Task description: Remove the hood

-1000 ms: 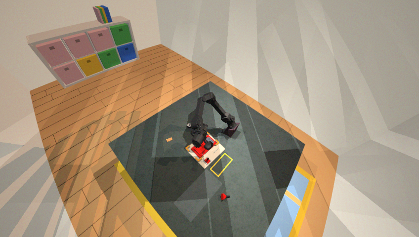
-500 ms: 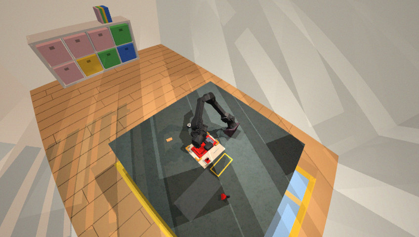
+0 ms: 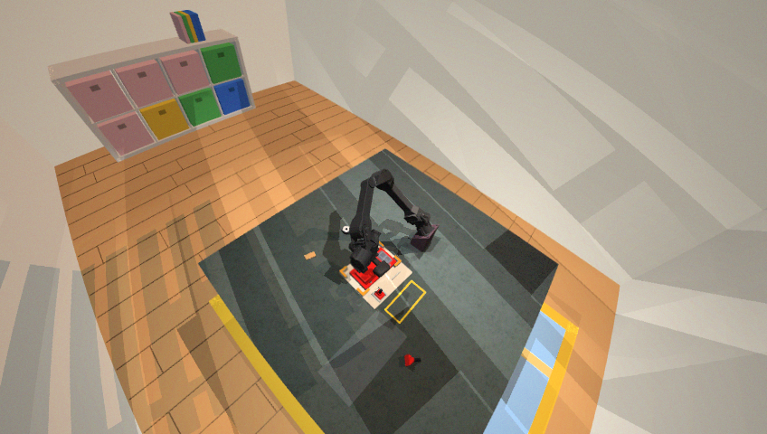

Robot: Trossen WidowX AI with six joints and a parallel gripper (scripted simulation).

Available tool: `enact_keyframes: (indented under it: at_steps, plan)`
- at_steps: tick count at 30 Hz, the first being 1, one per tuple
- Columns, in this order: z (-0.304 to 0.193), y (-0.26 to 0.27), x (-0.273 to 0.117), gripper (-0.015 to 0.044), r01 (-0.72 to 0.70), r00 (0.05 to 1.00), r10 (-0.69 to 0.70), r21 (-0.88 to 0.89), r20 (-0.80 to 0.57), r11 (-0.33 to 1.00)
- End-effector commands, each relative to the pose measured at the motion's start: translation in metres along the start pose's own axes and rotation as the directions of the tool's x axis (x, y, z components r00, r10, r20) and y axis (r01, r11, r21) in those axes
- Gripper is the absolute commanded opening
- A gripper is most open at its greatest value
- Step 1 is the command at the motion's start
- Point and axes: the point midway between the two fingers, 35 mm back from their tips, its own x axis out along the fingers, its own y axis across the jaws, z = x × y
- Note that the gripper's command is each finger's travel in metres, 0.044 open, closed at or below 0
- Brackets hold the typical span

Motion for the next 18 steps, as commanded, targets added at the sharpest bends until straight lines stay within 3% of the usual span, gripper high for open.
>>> enact_keyframes:
  at_steps: [1,18]
  plan:
    - [-0.001,0.001,0.004,0.0440,0.007,1.000,-0.007,-0.009,-0.002,1.000]
    - [-0.001,0.001,0.015,0.0440,0.007,1.000,-0.007,-0.009,-0.001,1.000]
